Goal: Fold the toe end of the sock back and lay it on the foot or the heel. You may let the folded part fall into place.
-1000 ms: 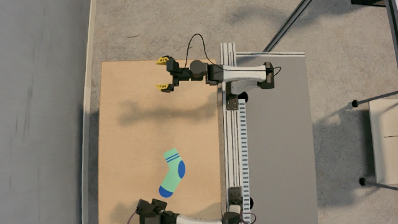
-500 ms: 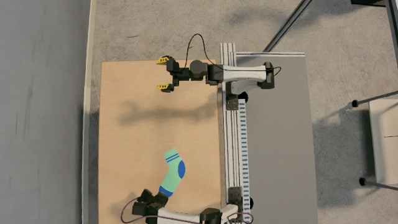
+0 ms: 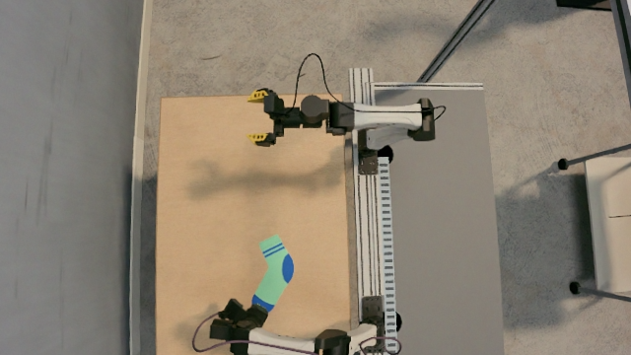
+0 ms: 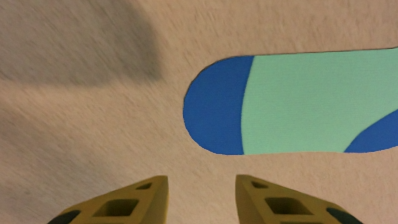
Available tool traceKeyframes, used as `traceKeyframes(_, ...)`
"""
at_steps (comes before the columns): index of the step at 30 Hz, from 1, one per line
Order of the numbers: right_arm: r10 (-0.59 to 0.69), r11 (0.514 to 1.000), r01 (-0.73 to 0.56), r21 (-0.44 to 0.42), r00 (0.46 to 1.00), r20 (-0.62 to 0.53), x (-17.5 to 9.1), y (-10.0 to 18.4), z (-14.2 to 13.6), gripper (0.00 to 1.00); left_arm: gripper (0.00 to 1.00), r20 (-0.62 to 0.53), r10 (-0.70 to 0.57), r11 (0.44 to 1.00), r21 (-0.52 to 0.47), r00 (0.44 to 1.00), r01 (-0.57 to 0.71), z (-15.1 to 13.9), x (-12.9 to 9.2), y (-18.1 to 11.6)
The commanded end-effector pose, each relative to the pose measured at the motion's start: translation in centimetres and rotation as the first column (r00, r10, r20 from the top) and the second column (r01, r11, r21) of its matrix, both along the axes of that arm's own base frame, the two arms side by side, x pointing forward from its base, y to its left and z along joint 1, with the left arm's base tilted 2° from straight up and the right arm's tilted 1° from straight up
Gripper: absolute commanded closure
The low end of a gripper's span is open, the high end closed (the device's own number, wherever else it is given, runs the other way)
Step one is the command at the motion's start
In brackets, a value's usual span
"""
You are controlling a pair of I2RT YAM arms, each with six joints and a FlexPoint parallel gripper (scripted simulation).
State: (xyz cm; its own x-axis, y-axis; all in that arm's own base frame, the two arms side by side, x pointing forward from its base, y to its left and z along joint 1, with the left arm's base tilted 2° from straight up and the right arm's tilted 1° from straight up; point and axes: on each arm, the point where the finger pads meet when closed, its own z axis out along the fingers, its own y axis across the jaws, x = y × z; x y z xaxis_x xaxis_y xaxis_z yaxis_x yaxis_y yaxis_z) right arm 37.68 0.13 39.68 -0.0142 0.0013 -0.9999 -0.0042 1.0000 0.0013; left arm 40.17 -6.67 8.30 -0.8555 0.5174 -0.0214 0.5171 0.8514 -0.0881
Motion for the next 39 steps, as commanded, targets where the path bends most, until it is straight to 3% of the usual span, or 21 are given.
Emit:
traceKeyframes(1,-0.004,1.000,0.004,-0.001,1.000,0.014,-0.1,-0.1,0.5,0.00,0.66,0.056,0.004,1.000,-0.018,0.998,-0.003,2.2,0.2,0.3)
traceKeyframes(2,-0.004,1.000,0.004,-0.001,1.000,0.014,-0.1,-0.1,0.5,0.00,0.66,0.089,0.006,1.000,-0.026,0.996,-0.003,0.9,1.0,0.1)
traceKeyframes(5,-0.004,1.000,0.004,-0.001,1.000,0.014,-0.1,-0.1,0.5,0.00,0.66,0.015,0.006,1.000,-0.013,1.000,-0.006,-3.4,0.7,0.1)
traceKeyframes(9,-0.004,1.000,0.004,-0.001,1.000,0.014,-0.1,-0.1,0.5,0.00,0.66,0.026,0.008,1.000,-0.019,1.000,-0.007,-4.7,0.8,-0.2)
traceKeyframes(12,-0.004,1.000,0.004,-0.001,1.000,0.014,-0.1,-0.1,0.5,0.00,0.66,0.017,0.005,1.000,-0.015,1.000,-0.005,-3.6,0.3,-0.1)
traceKeyframes(13,-0.004,1.000,0.004,-0.001,1.000,0.014,-0.1,-0.1,0.5,0.00,0.66,0.050,0.006,1.000,-0.017,0.999,-0.005,-4.8,1.1,-0.2)
traceKeyframes(16,-0.004,1.000,0.004,-0.001,1.000,0.014,-0.1,-0.1,0.5,0.00,0.66,0.021,0.007,1.000,-0.014,1.000,-0.007,-7.0,0.7,-0.3)
traceKeyframes(21,-0.004,1.000,0.004,-0.001,1.000,0.014,-0.1,-0.1,0.5,0.00,0.66,0.038,0.008,1.000,-0.013,0.999,-0.007,-3.6,0.8,-0.2)
traceKeyframes(29,-0.004,1.000,0.004,-0.001,1.000,0.014,-0.1,-0.1,0.5,0.00,0.66,0.025,0.007,1.000,-0.011,1.000,-0.007,-5.2,0.4,-0.1)
traceKeyframes(31,-0.004,1.000,0.004,-0.001,1.000,0.014,-0.1,-0.1,0.5,0.00,0.66,-0.004,0.008,1.000,-0.006,1.000,-0.008,-7.2,0.2,-0.2)
traceKeyframes(39,-0.004,1.000,0.004,-0.001,1.000,0.014,-0.1,-0.1,0.5,0.00,0.66,-0.001,0.005,1.000,-0.004,1.000,-0.005,-8.0,0.2,-0.2)
